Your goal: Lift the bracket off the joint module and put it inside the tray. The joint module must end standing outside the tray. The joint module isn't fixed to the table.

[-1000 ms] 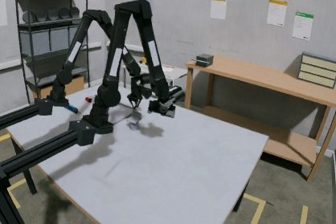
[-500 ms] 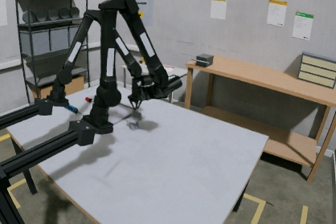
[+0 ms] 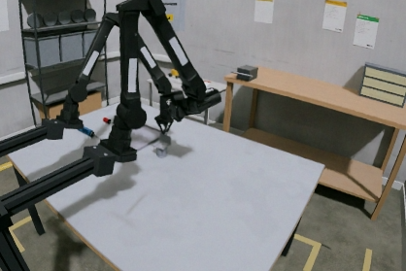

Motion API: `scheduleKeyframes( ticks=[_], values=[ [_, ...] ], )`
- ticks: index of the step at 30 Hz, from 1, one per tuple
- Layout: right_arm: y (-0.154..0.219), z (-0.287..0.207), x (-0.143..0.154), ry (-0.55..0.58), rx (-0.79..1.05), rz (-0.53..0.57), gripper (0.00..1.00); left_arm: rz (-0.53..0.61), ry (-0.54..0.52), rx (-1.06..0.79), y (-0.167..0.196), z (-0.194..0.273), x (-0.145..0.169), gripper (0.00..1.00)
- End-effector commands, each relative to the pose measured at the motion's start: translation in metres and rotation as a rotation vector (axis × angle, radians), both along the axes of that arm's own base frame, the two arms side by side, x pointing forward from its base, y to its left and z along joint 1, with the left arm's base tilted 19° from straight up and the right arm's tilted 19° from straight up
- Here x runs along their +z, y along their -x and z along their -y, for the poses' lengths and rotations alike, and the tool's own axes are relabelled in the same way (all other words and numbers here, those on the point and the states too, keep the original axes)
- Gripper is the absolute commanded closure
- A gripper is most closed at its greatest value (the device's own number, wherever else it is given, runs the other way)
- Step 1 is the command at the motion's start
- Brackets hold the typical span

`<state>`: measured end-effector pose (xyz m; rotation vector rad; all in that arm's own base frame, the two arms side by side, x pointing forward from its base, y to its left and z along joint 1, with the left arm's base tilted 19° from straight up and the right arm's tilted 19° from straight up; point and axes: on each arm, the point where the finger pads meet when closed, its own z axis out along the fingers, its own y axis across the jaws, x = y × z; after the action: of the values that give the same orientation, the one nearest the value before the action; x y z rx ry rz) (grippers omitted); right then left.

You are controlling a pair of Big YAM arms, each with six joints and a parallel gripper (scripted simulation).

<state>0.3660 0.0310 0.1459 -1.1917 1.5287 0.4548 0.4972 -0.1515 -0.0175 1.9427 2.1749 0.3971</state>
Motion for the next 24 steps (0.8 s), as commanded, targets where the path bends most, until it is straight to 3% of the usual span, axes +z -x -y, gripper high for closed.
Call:
scheduleKeyframes(
  ticks=[1,3,7,11,15,24],
  values=[
    [-0.013,0.007,0.014,0.022,0.007,0.046,0.00,0.004,0.000,-0.004,-0.012,0.000,-0.031,0.71],
    [-0.013,0.007,0.014,0.022,0.007,0.046,0.00,-0.008,-0.003,-0.008,0.000,0.005,-0.038,0.71],
    [-0.013,0.007,0.014,0.022,0.007,0.046,0.00,0.010,0.001,-0.009,-0.020,0.005,-0.028,0.76],
    [-0.013,0.007,0.014,0.022,0.007,0.046,0.00,0.015,0.004,-0.008,-0.026,0.005,-0.021,0.74],
    [-0.013,0.007,0.014,0.022,0.007,0.046,0.00,0.002,-0.001,-0.009,-0.014,0.000,-0.036,0.82],
    [-0.013,0.007,0.014,0.022,0.007,0.046,0.00,0.011,0.004,-0.005,-0.015,0.003,-0.028,1.00]
  ],
)
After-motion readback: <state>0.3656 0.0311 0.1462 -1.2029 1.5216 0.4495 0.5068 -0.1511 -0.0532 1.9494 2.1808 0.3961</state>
